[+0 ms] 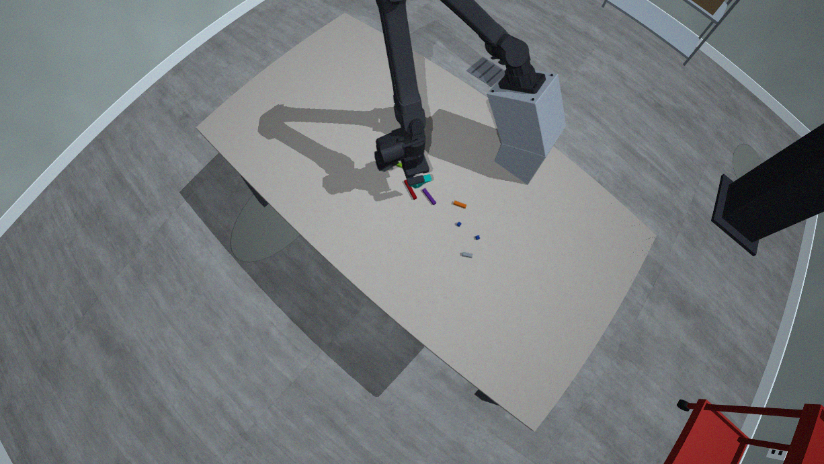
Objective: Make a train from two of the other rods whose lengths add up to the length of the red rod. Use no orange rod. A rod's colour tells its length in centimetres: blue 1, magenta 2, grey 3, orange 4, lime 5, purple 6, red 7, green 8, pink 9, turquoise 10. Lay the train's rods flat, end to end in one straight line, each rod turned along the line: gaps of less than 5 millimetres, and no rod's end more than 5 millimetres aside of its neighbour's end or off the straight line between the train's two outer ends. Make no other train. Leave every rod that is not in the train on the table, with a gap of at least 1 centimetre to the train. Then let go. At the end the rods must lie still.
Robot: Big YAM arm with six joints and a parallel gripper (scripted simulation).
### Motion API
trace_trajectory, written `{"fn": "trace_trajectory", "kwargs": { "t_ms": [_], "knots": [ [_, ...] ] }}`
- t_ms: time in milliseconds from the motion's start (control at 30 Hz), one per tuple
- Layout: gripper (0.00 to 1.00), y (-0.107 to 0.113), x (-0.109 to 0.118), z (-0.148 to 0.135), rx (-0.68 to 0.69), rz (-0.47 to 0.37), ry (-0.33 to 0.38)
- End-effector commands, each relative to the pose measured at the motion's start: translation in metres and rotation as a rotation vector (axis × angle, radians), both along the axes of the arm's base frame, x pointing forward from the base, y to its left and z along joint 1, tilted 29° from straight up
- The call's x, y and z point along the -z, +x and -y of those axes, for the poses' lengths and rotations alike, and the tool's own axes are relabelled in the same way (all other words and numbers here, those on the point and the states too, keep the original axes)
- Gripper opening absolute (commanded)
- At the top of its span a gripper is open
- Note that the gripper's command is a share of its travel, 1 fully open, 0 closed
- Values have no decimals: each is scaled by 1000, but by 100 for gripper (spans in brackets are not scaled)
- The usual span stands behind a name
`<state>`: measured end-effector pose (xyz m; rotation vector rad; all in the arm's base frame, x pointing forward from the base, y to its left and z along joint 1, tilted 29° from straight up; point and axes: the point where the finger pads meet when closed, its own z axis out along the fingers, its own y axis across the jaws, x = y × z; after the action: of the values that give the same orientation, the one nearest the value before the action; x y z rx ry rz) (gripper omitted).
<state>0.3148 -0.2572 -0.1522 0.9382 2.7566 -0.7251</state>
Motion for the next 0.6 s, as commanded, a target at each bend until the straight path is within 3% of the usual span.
{"fn": "trace_trajectory", "kwargs": {
  "t_ms": [0,100,133,267,500,567],
  "knots": [
    [100,8,-17,15,109,80,-14],
    [100,11,-17,11,98,80,-16],
    [100,6,-21,21,170,115,-16],
    [100,4,-24,27,225,146,-19],
    [100,8,-19,15,197,133,-11],
    [100,-1,-18,24,228,129,-12]
  ]
}}
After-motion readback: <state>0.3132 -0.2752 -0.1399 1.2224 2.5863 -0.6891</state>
